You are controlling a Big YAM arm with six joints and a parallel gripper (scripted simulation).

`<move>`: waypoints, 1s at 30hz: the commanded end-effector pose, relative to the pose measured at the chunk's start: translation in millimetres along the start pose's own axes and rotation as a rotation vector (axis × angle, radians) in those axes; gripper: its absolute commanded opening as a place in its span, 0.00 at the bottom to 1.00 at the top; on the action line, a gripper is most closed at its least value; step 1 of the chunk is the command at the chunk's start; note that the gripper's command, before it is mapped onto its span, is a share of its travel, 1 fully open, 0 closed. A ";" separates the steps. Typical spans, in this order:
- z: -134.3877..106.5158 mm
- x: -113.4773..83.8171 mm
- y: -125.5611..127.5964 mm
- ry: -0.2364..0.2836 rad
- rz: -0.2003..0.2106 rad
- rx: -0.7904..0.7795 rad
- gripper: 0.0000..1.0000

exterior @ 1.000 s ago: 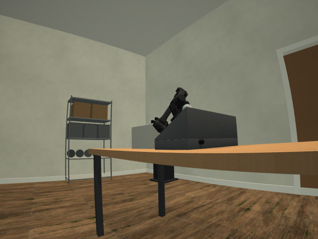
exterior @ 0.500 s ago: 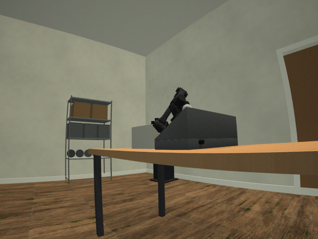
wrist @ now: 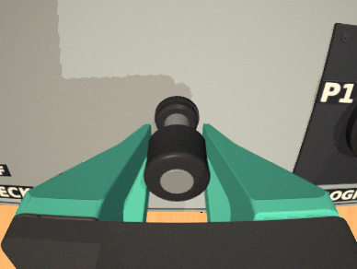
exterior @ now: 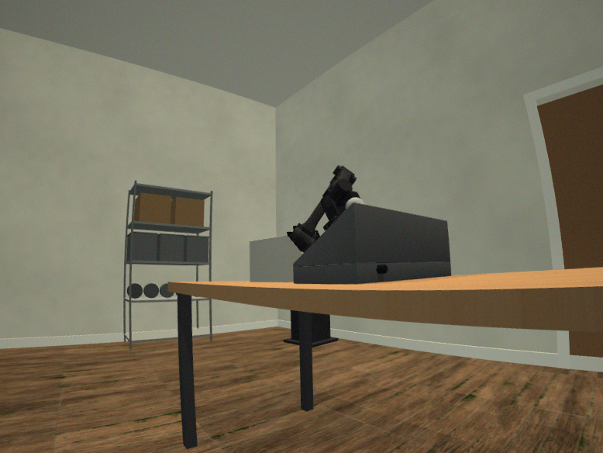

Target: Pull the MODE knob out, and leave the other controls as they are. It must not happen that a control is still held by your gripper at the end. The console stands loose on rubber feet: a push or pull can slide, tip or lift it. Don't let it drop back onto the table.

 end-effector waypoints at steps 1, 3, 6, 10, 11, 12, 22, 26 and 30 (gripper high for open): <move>30.4 -20.7 -3.4 -0.058 -0.016 -0.036 0.00; 29.3 -21.0 -3.3 -0.057 -0.015 -0.034 0.00; 29.3 -21.6 -3.3 -0.057 -0.015 -0.034 0.00; 28.1 -22.4 -3.3 -0.055 -0.015 -0.033 0.00; 28.3 -22.7 -3.3 -0.056 -0.015 -0.033 0.00; 26.7 -22.7 -3.2 -0.053 -0.014 -0.031 0.00; 23.2 -25.3 -3.1 -0.049 -0.013 -0.026 0.00; 22.0 -25.7 -3.0 -0.047 -0.013 -0.025 0.00; 22.9 -27.1 -3.1 -0.049 -0.013 -0.026 0.00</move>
Point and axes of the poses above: the point where the finger pads meet when closed, its own x axis out along the fingers, its own y axis across the jaws, z = x × y, the point moved 5 cm from there along -x, back along the fingers, and after that the axes turned 6 degrees about -x, right-handed, at the moved point
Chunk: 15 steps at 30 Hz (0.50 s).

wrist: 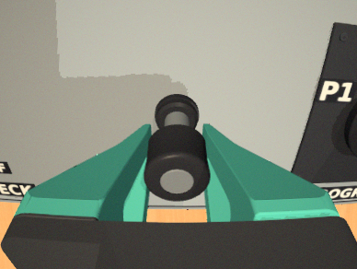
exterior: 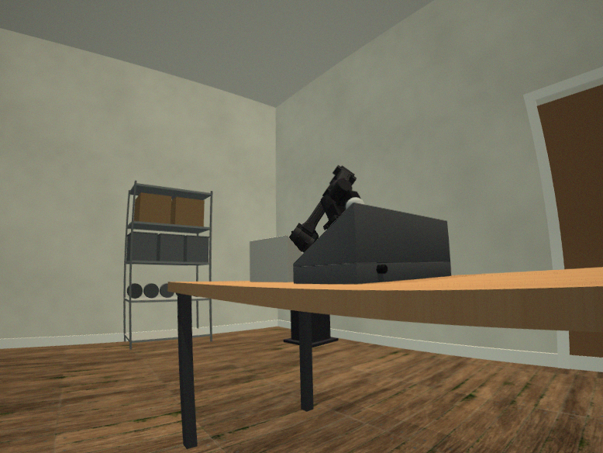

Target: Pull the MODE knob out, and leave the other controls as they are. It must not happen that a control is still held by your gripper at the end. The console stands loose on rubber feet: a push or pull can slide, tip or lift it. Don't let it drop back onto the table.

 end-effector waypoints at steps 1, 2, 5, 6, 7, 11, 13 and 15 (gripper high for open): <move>21.2 -25.5 -3.1 -0.052 -0.013 -0.020 0.00; 20.9 -25.7 -3.1 -0.052 -0.013 -0.020 0.00; 20.7 -26.5 -3.0 -0.051 -0.013 -0.020 0.00; 20.0 -26.5 -3.0 -0.050 -0.013 -0.019 0.00; 19.3 -26.6 -3.0 -0.050 -0.013 -0.018 0.00; 19.4 -27.0 -3.0 -0.050 -0.013 -0.018 0.00; 19.7 -27.5 -3.0 -0.050 -0.013 -0.019 0.00; 20.1 -27.9 -3.0 -0.051 -0.013 -0.019 0.00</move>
Point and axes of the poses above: the point where the finger pads meet when closed, its own x axis out along the fingers, its own y axis across the jaws, z = x × y, the point moved 5 cm from there along -x, back along the fingers, and after that the axes turned 6 degrees about -x, right-handed, at the moved point
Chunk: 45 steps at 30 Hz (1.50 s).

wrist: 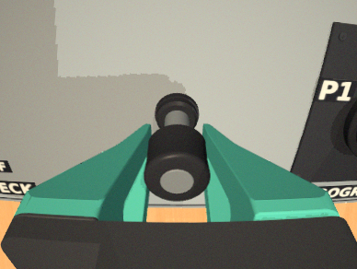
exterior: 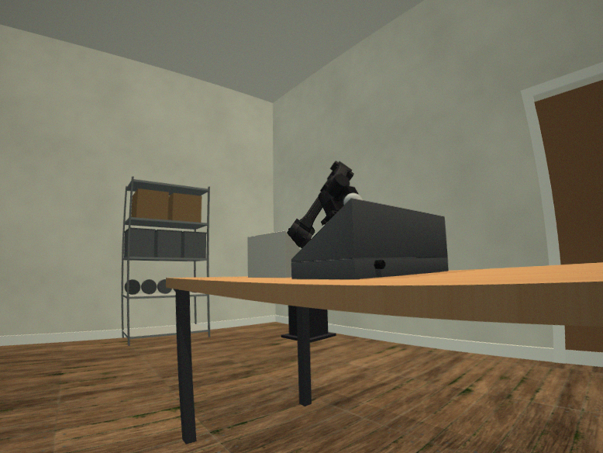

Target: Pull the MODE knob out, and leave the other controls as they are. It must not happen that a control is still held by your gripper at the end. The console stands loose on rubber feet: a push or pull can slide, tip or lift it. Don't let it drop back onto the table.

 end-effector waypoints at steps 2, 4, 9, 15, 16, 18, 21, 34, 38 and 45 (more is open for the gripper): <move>18.9 -27.1 -3.0 -0.051 -0.013 -0.016 0.00; 18.7 -27.3 -3.0 -0.050 -0.013 -0.016 0.00; 19.1 -27.8 -3.0 -0.051 -0.013 -0.016 0.00; 19.4 -28.1 -3.0 -0.051 -0.013 -0.017 0.00; 19.5 -28.1 -3.0 -0.052 -0.013 -0.017 0.00; 19.2 -27.2 -3.3 -0.049 -0.013 -0.016 0.00; 18.7 -20.1 -0.3 -0.039 -0.008 -0.019 0.00; 18.7 -20.1 -0.3 -0.039 -0.008 -0.019 0.00; 18.7 -20.1 -0.3 -0.039 -0.008 -0.019 0.00; 18.7 -20.1 -0.3 -0.039 -0.008 -0.019 0.70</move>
Point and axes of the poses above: the point where the finger pads meet when closed, its own x axis out along the fingers, its own y axis across the jaws, z = x × y, the point moved 5 cm from there along -x, back along the fingers, and after that the axes turned 6 degrees about -x, right-handed, at the moved point
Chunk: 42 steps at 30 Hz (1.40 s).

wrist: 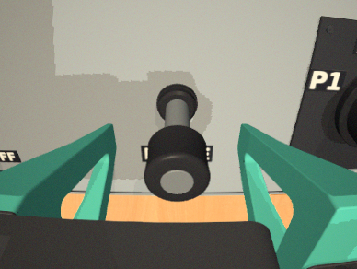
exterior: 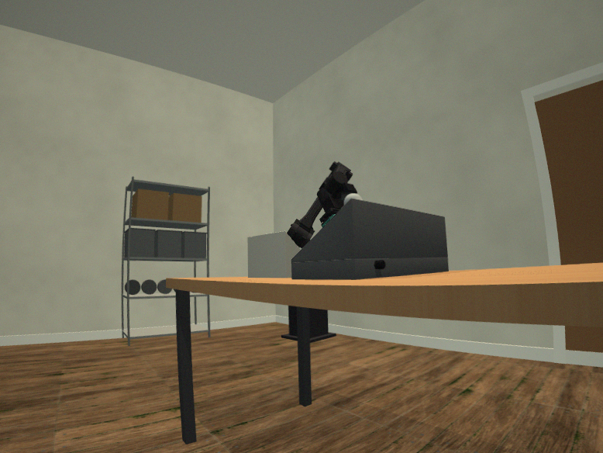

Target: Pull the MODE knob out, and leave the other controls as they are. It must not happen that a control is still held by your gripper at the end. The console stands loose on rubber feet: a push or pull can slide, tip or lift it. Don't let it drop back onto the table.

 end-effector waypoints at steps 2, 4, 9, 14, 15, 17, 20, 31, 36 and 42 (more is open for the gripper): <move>18.6 -7.7 0.0 -0.032 -0.009 -0.028 0.70; 18.6 -7.8 0.0 -0.032 -0.009 -0.028 0.70; 18.5 -7.7 0.0 -0.032 -0.009 -0.028 0.70; 18.6 -7.8 0.0 -0.032 -0.009 -0.028 0.70; 18.6 -7.8 0.0 -0.032 -0.009 -0.028 0.70; 18.5 -7.7 0.0 -0.032 -0.009 -0.028 0.70; 18.6 -8.1 0.0 -0.032 -0.009 -0.028 0.70; 31.6 -64.0 -3.0 -0.061 -0.024 -0.047 0.70; 30.9 -89.3 -2.7 -0.060 -0.027 -0.049 0.70; 29.0 -135.4 -2.2 -0.057 -0.032 -0.050 0.70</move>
Point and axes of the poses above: the point where the finger pads meet when closed, its own x axis out along the fingers, its own y axis across the jaws, z = x × y, the point moved 5 cm from there along -x, back along the fingers, and after that the axes turned 6 degrees about -x, right-handed, at the moved point
